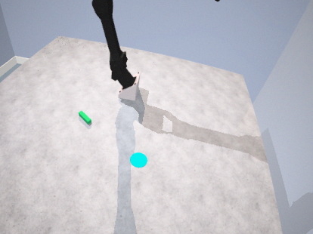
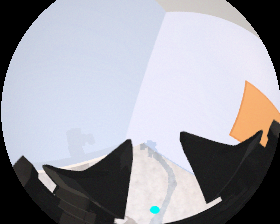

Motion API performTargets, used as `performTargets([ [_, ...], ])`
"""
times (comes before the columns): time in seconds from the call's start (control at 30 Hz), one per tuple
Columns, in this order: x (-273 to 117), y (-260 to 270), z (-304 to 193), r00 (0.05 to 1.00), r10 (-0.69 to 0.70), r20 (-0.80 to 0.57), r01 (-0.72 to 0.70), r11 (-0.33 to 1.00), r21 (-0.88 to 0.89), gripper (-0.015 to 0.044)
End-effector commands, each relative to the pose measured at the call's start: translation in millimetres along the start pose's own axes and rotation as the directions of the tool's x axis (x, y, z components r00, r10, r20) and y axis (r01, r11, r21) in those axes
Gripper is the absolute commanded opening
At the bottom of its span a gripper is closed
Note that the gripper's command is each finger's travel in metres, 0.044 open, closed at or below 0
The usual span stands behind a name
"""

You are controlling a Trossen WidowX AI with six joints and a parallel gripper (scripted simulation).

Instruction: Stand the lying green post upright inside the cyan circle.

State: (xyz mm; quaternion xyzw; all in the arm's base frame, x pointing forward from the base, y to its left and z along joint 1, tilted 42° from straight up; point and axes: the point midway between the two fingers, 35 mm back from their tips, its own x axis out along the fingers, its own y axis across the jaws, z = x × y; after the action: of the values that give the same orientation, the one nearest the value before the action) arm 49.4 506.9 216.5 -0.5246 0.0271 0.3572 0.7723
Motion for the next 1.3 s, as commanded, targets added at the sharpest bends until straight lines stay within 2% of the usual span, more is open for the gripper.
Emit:
performTargets([
  [0.0, 24.7, -28.6, -43.7, 0.993, -0.001, -0.121, -0.005, 0.999, -0.044, 0.0232],
  [0.3, 58.5, -85.5, -150.2, 0.918, 0.01, -0.396, -0.051, 0.994, -0.095, 0.0232],
  [0.6, 55.2, -128.5, -261.0, 0.765, 0.057, -0.642, -0.14, 0.987, -0.079, 0.0232],
  [0.93, 12.5, -155.3, -373.7, 0.517, 0.156, -0.841, -0.246, 0.969, 0.029, 0.0232],
  [1.27, -60.8, -158.5, -460.8, 0.221, 0.301, -0.928, -0.315, 0.922, 0.224, 0.0232],
])
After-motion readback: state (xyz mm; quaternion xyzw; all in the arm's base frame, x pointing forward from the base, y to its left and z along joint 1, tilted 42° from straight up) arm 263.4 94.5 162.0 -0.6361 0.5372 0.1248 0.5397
